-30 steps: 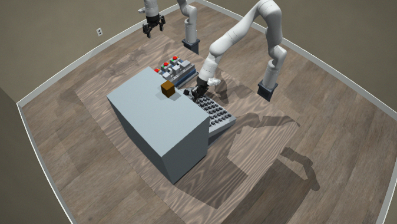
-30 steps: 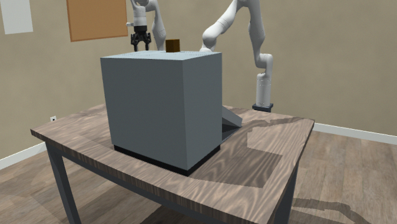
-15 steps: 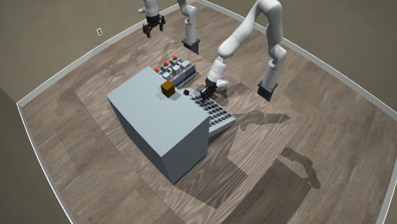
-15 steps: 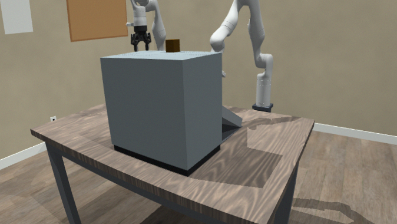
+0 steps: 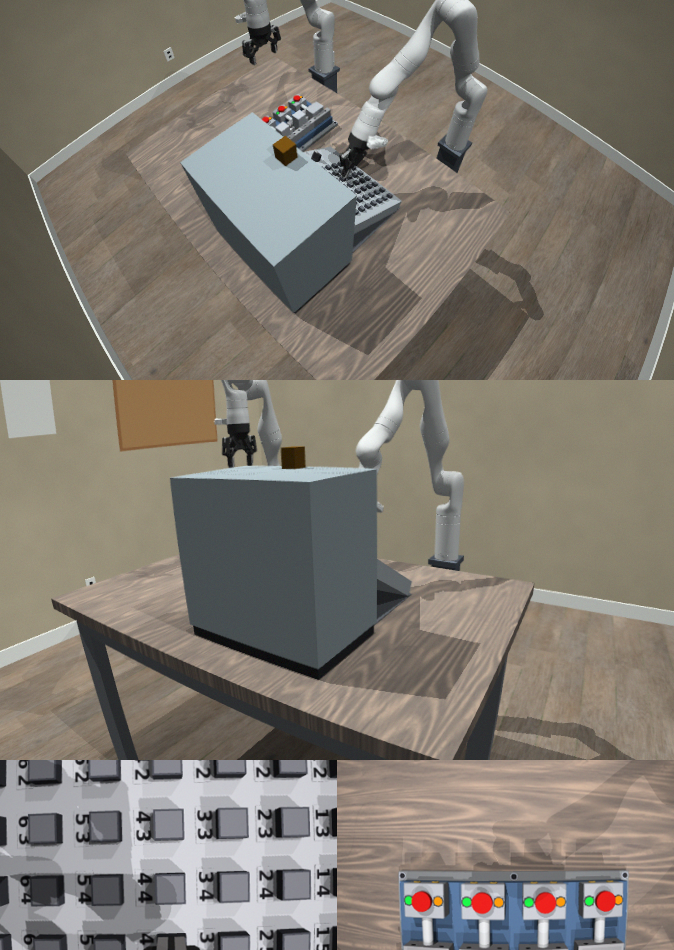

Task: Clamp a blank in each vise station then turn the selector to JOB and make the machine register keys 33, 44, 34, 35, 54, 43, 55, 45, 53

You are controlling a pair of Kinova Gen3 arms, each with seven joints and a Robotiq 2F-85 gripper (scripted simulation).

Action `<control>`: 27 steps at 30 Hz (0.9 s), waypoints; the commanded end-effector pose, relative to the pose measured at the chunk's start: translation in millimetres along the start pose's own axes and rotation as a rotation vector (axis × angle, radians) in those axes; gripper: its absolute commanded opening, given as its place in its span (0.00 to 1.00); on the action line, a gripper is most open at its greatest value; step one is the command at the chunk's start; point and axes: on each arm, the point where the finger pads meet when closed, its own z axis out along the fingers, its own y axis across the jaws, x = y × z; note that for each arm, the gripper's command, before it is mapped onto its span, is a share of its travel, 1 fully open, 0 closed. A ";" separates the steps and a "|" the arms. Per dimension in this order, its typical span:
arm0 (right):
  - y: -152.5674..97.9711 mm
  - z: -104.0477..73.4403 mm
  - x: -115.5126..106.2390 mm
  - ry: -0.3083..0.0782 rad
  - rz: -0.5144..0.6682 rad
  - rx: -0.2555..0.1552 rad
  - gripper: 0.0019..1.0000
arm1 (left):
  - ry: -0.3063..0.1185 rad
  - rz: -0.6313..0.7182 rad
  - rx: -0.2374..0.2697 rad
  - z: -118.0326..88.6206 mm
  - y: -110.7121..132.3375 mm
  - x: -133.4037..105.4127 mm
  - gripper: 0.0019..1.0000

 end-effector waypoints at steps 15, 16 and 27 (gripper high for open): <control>0.0 -0.7 -0.1 0.000 0.000 0.002 1.00 | 0.000 0.000 -0.002 6.0 0.8 -0.2 0.10; 0.0 -0.7 -0.1 0.000 0.000 0.002 1.00 | 0.000 0.000 -0.002 6.4 0.8 -0.2 0.10; 0.0 -0.7 -0.1 0.000 0.000 0.002 1.00 | 0.000 0.000 -0.002 6.9 0.8 -0.2 0.10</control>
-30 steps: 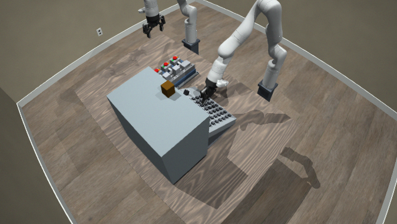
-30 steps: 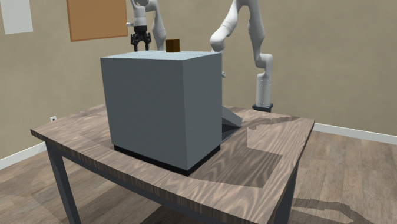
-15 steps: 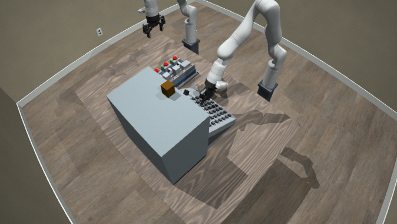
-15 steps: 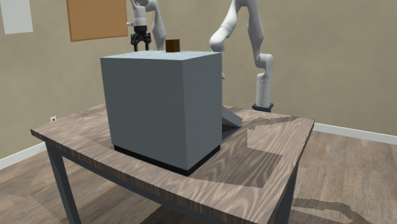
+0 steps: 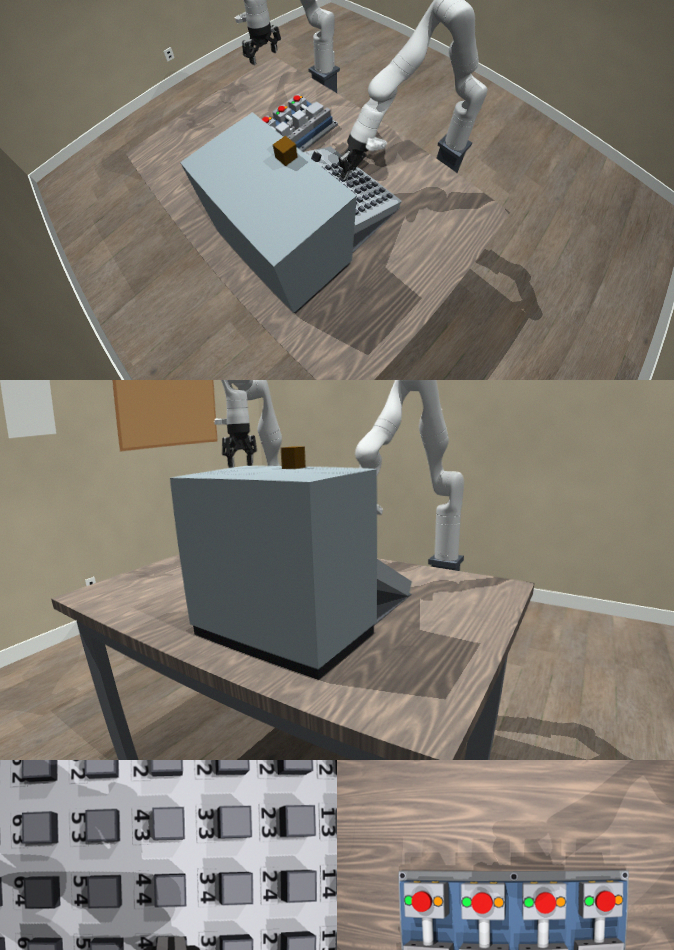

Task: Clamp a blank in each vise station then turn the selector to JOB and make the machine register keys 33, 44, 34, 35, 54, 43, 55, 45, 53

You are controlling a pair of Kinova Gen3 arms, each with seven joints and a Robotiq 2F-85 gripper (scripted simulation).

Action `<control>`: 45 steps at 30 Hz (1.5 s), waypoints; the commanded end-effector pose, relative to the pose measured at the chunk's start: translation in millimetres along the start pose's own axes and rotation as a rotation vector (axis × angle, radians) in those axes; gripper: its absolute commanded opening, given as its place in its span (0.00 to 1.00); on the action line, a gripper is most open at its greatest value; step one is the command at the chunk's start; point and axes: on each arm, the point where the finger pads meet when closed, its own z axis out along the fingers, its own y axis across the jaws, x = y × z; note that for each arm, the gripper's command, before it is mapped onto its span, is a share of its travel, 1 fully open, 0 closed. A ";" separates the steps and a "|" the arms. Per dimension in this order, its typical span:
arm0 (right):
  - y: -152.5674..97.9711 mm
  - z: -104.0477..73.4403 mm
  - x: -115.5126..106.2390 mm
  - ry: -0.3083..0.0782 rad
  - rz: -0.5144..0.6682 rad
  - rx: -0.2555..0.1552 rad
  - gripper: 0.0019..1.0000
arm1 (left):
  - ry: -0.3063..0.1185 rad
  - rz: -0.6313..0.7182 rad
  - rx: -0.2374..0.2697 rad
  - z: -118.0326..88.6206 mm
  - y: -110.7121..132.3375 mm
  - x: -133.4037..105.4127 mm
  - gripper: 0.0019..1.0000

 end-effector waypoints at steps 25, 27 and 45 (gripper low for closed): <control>0.0 -0.7 -0.1 0.000 0.000 0.002 1.00 | 0.000 0.000 -0.002 -11.4 34.8 33.9 0.10; 0.0 -0.7 -0.1 0.000 0.000 0.002 1.00 | 0.000 0.000 -0.002 -11.4 34.8 33.9 0.10; 0.0 -0.7 -0.1 0.000 0.000 0.002 1.00 | 0.000 0.000 -0.002 -3.7 34.8 33.9 0.10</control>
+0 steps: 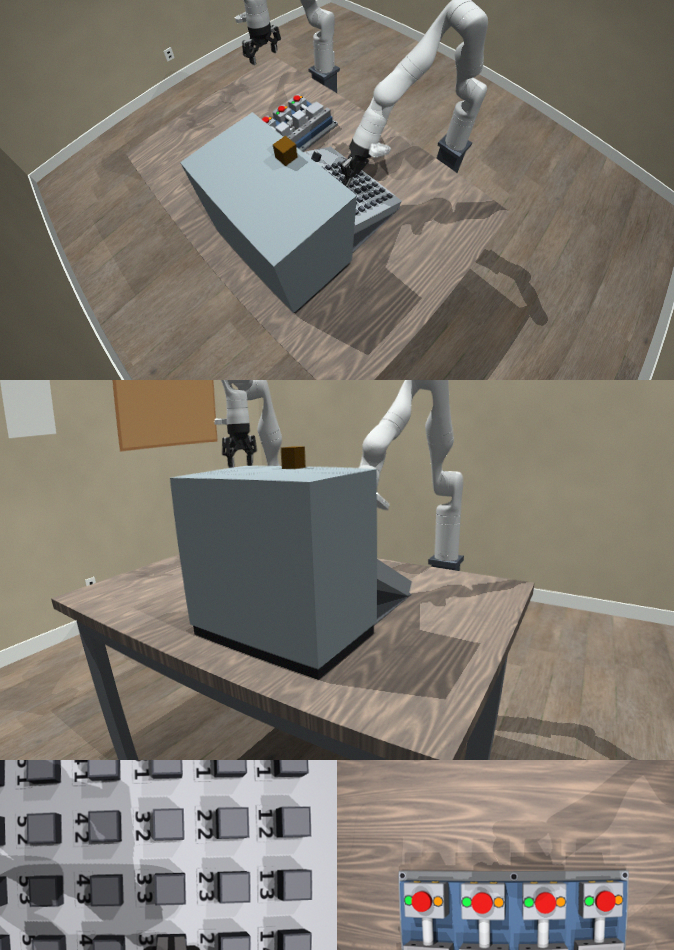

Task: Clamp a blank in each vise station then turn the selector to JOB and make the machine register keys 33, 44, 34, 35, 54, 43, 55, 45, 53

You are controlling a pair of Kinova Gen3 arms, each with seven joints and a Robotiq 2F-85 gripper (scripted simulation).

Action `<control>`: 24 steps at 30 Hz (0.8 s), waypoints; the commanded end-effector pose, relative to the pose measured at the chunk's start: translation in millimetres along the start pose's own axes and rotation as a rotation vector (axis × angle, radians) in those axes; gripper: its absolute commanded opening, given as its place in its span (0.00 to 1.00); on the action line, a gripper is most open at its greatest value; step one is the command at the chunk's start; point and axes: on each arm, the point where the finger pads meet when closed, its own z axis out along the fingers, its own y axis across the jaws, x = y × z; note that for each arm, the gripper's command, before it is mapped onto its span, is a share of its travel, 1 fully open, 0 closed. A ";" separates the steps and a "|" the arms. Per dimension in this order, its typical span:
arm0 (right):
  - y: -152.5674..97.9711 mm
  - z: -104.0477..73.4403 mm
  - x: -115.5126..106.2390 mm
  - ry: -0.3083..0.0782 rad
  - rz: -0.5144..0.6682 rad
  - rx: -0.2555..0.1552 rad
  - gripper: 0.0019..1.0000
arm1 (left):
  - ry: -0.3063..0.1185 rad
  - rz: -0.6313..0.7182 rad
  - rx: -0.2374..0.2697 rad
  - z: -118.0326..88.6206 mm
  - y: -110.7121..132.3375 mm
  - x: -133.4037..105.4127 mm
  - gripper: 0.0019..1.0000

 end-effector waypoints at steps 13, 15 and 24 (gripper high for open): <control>0.0 -0.7 -0.1 0.000 0.000 0.002 1.00 | 0.000 0.000 -0.002 4.8 0.8 -0.1 0.10; 0.0 -0.7 -0.1 0.000 0.000 0.002 1.00 | 0.000 0.000 -0.002 5.1 0.8 -0.1 0.10; 0.0 -0.7 -0.1 0.000 0.000 0.002 1.00 | 0.000 0.000 -0.002 5.0 0.8 -0.1 0.10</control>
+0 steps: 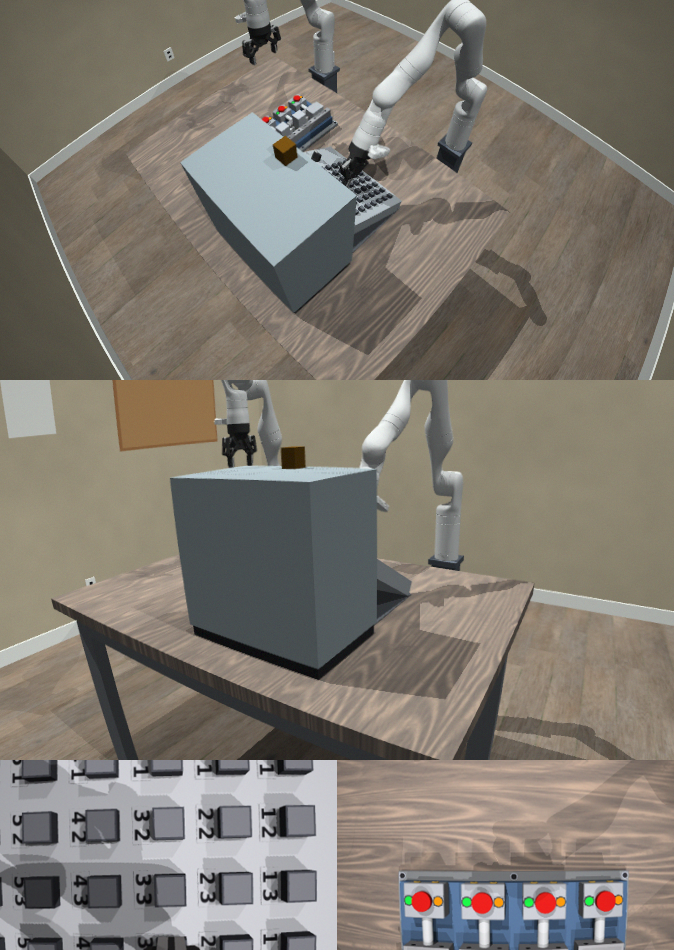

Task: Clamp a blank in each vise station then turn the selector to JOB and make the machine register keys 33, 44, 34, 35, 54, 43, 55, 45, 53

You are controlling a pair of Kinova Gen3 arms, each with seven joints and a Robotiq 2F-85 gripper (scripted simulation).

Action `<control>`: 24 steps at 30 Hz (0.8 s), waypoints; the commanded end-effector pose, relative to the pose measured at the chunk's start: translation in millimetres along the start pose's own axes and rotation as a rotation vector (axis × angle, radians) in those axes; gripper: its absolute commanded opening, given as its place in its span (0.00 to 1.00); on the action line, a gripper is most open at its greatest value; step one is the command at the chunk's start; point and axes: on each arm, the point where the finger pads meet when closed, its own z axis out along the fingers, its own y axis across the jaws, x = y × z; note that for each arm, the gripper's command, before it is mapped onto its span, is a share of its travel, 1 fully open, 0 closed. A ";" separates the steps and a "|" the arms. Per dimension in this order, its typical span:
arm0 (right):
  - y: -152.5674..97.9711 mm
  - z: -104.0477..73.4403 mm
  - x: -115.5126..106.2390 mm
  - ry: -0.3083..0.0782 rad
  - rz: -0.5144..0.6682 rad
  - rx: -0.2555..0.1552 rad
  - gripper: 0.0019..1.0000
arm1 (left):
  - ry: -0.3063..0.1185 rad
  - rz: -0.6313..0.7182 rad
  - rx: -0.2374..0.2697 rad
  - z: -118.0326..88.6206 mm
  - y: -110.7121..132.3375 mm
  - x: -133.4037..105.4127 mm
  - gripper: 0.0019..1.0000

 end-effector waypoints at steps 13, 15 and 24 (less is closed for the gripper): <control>0.0 -0.7 -0.1 0.000 0.000 0.002 1.00 | 0.000 0.000 -0.002 -11.5 -9.6 -20.8 0.10; 0.0 -0.7 -0.1 0.000 0.000 0.002 1.00 | 0.000 0.000 -0.002 -11.5 -17.7 -37.2 0.10; 0.0 -0.7 -0.1 0.000 0.000 0.002 1.00 | -0.001 0.000 -0.002 -11.5 -33.2 -68.2 0.10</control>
